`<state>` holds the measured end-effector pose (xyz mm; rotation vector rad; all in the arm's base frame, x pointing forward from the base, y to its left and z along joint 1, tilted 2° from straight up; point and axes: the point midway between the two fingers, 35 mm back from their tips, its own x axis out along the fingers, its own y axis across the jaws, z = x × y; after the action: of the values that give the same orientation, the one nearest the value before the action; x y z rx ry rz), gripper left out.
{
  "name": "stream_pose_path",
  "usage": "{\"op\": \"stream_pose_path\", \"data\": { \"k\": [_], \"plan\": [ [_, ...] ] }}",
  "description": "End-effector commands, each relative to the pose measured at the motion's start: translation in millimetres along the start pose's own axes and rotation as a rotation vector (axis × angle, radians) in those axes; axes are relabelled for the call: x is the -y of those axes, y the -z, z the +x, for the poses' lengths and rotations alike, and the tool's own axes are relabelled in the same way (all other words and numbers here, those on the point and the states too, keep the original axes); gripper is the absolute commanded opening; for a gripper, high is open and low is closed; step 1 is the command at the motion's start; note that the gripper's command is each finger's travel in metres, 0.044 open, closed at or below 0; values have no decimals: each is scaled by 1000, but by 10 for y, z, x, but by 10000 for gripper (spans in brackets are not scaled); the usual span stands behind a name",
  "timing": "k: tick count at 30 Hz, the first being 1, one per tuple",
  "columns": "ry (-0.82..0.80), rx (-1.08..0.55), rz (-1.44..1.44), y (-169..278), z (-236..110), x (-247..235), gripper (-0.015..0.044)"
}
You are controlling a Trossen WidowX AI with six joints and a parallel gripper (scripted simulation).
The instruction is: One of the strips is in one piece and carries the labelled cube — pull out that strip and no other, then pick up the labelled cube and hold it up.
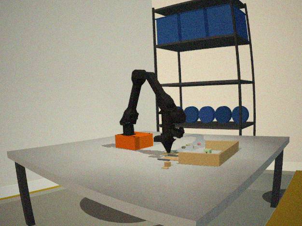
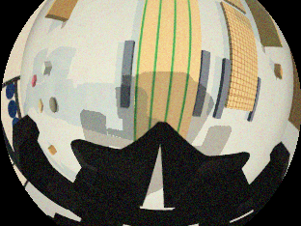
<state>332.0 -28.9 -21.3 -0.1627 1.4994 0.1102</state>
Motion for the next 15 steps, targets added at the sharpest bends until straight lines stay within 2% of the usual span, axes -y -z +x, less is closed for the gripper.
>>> {"op": "stream_pose_path", "data": {
  "k": [1,15],
  "plan": [
    [-5,-18,-4,113,36,-11,0],
    [-5,-20,-4,323,37,-13,0]
  ]
}}
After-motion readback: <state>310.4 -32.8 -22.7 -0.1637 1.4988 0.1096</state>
